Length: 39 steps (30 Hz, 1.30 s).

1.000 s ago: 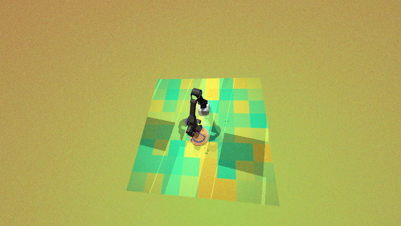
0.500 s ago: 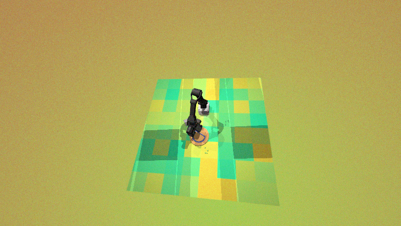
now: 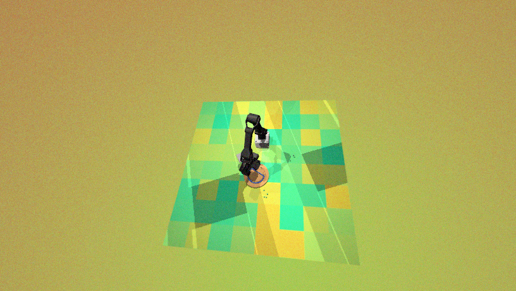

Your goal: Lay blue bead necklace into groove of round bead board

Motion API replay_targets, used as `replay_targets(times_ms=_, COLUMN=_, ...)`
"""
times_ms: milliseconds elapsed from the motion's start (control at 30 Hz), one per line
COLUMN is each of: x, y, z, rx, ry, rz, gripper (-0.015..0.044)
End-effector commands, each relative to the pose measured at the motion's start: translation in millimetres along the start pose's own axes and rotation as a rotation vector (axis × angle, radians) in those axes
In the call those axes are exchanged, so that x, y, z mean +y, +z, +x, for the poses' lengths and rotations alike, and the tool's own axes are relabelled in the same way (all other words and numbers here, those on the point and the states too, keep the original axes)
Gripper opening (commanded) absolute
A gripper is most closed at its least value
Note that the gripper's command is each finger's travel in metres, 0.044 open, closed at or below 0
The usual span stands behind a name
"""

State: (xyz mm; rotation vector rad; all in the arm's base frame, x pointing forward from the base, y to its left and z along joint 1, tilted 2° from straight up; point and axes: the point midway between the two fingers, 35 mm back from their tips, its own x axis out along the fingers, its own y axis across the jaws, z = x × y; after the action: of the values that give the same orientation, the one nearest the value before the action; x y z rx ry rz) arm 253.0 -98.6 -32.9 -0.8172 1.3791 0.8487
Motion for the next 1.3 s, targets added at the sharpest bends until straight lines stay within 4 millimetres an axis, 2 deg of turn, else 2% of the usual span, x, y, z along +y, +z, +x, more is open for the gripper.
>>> replay_targets(times_ms=0, x=0, y=0, z=-1, rx=0.001, ry=-0.001, rz=-0.004, gripper=0.044)
replay_targets(times_ms=467, x=0, y=0, z=-1, rx=0.001, ry=-0.001, rz=-0.004, gripper=0.044)
replay_targets(times_ms=500, x=-1, y=1, z=-1, rx=0.001, ry=-0.001, rz=-0.001, gripper=0.0414)
replay_targets(times_ms=567, x=-4, y=9, z=-4, rx=0.001, ry=-0.002, rz=0.018, gripper=0.0361)
replay_targets(times_ms=867, x=-19, y=74, z=-24, rx=-0.006, ry=-0.004, rz=0.155, gripper=0.0125)
replay_targets(times_ms=1033, x=-19, y=107, z=-34, rx=-0.009, ry=-0.003, rz=0.22, gripper=0.012)
replay_targets(times_ms=1267, x=-19, y=108, z=-30, rx=-0.009, ry=-0.002, rz=0.222, gripper=0.012)
